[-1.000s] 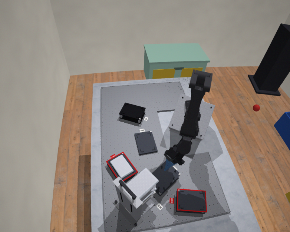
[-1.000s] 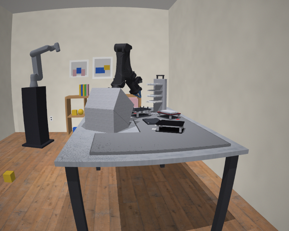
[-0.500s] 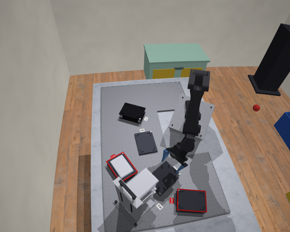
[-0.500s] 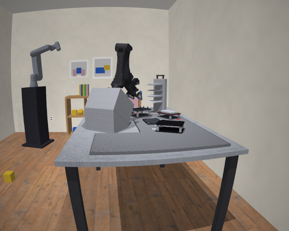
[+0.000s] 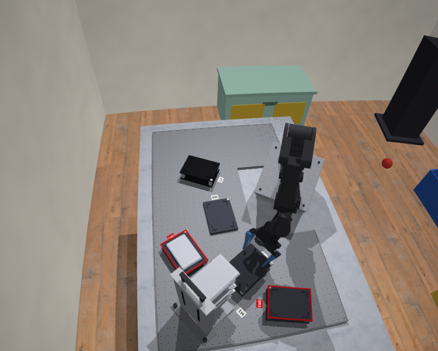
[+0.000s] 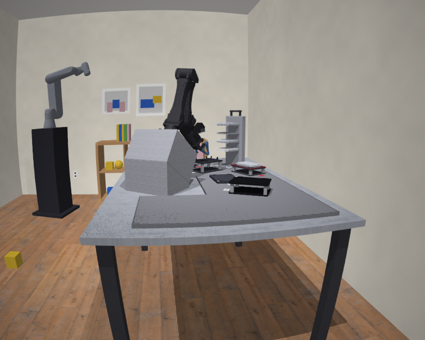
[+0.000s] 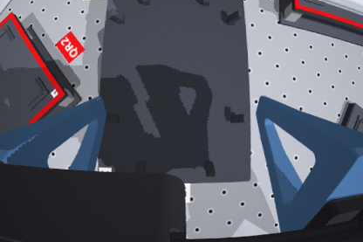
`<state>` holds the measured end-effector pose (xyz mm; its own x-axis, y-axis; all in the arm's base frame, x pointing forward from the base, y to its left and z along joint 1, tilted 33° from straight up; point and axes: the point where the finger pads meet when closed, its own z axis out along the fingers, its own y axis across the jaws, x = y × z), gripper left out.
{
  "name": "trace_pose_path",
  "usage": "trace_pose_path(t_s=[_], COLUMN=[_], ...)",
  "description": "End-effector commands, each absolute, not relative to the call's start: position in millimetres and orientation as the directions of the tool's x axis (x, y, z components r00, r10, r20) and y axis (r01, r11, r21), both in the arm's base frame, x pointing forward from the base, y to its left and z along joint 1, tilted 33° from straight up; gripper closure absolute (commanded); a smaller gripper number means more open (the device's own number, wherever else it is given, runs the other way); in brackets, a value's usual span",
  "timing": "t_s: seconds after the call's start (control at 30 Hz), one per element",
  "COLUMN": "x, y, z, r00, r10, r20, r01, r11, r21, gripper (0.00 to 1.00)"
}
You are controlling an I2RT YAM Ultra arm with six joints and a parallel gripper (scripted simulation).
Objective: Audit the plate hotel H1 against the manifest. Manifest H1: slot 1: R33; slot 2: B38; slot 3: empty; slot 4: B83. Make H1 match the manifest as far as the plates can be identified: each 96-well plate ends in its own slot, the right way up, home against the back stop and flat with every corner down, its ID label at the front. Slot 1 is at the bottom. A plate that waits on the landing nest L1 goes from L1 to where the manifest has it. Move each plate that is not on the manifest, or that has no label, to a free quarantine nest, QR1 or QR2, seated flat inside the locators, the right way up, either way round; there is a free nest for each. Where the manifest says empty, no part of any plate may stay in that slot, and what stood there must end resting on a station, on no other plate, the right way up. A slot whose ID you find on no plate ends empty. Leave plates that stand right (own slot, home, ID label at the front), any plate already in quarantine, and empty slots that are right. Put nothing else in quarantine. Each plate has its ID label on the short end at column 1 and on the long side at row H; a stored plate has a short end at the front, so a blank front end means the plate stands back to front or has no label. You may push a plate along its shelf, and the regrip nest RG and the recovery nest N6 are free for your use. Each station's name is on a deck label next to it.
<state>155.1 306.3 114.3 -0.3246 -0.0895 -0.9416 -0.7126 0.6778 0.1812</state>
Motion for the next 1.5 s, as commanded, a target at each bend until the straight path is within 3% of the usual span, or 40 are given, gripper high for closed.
trace_pose_path(t_s=[0.0,0.1,1.47], x=[157.7,159.6,189.2], y=[304.2,310.7,336.0], z=[117.5,140.9,152.2], r00=[-0.312,-0.296,-0.306], r10=[-0.051,0.01,-0.032], r20=[-0.949,-0.955,-0.952], r01=[-0.71,-0.713,-0.713], r11=[0.676,0.663,0.67], r21=[0.197,0.228,0.207], gripper=[0.0,0.0,0.0])
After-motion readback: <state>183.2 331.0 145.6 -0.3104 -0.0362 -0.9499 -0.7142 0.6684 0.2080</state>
